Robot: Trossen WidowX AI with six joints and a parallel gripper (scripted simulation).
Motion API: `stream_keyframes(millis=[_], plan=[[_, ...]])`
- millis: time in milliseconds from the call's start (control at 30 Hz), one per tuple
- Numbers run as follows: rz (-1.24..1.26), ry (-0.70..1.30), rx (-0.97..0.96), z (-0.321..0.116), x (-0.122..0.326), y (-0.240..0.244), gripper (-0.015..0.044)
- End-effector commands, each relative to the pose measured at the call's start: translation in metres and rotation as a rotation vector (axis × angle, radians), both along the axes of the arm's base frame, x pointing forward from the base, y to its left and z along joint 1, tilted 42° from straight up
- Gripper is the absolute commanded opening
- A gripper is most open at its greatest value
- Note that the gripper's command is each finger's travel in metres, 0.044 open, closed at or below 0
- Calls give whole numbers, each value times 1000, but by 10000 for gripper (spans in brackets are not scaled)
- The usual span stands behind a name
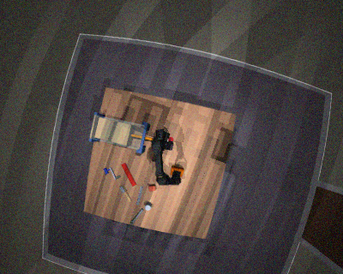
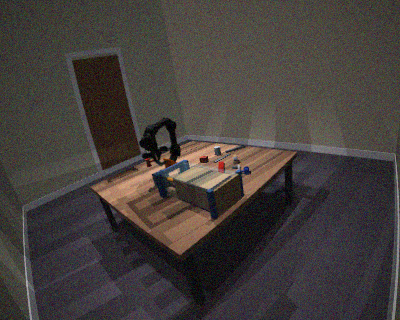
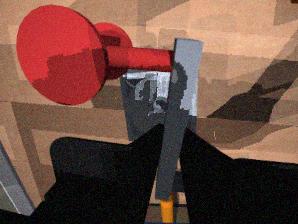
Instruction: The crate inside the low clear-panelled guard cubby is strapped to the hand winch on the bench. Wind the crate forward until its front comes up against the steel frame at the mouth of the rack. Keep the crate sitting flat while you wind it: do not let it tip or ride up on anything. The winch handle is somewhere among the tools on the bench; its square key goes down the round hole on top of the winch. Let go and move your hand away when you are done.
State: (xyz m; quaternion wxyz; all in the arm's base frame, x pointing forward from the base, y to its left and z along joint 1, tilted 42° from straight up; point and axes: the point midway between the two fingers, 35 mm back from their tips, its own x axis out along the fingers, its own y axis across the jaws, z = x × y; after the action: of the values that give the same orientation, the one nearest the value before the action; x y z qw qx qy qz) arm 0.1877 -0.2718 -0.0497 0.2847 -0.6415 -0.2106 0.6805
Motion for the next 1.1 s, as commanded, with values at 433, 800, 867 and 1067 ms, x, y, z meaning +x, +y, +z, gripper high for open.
stream_keyframes(millis=[433,800,867,1067], plan=[[11,0,-211,2,3,1,0],[18,4,-397,2,3,1,0],[19,5,-432,2,3,1,0],[22,6,-529,2,3,1,0]])
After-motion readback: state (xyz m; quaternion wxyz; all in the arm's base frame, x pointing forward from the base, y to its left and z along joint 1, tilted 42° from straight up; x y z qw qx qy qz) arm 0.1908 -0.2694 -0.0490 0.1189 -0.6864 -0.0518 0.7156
